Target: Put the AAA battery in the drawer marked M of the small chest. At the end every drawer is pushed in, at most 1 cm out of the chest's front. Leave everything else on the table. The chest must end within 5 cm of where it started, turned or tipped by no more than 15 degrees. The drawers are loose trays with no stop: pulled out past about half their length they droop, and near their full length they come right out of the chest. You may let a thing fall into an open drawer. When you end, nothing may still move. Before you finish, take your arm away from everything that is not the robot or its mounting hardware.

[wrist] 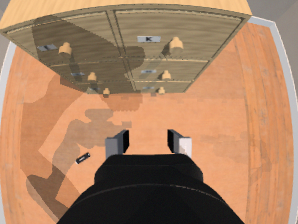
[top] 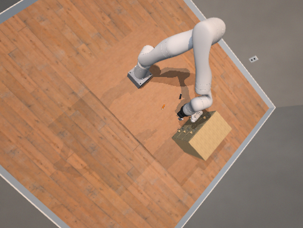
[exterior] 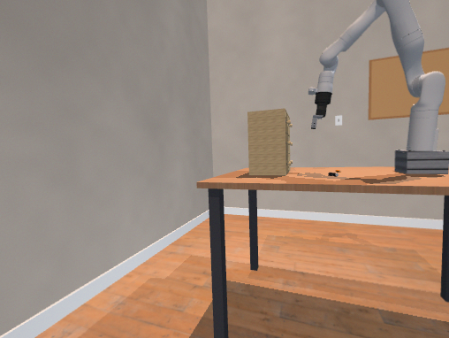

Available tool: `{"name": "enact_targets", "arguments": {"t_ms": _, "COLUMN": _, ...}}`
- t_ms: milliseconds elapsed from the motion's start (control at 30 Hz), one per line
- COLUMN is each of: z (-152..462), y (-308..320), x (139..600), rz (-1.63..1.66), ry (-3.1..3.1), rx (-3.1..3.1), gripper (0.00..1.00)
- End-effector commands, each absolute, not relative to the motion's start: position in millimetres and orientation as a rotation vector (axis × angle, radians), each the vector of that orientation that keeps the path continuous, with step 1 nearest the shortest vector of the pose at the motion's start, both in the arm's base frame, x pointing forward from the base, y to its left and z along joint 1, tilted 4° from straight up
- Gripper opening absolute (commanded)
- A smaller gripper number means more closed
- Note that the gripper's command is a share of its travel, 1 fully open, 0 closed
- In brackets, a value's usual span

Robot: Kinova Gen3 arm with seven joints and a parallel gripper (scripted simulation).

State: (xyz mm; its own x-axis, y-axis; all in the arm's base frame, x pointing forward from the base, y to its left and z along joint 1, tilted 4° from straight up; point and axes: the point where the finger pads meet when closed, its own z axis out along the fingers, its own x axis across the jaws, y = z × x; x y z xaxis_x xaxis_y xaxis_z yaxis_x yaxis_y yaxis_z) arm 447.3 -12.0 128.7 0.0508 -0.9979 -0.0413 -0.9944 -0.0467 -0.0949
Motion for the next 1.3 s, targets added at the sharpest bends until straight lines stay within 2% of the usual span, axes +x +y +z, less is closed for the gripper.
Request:
{"name": "enact_targets", "arguments": {"t_ms": 0, "z": 131, "y": -11, "x": 450, "rz": -0.048, "ry": 2.099, "rx": -2.212, "gripper": 1.00}}
{"name": "enact_targets", "arguments": {"t_ms": 1267, "z": 144, "y": -12, "x": 441, "rz": 0.071, "ry": 2.152, "rx": -2.273, "gripper": 1.00}}
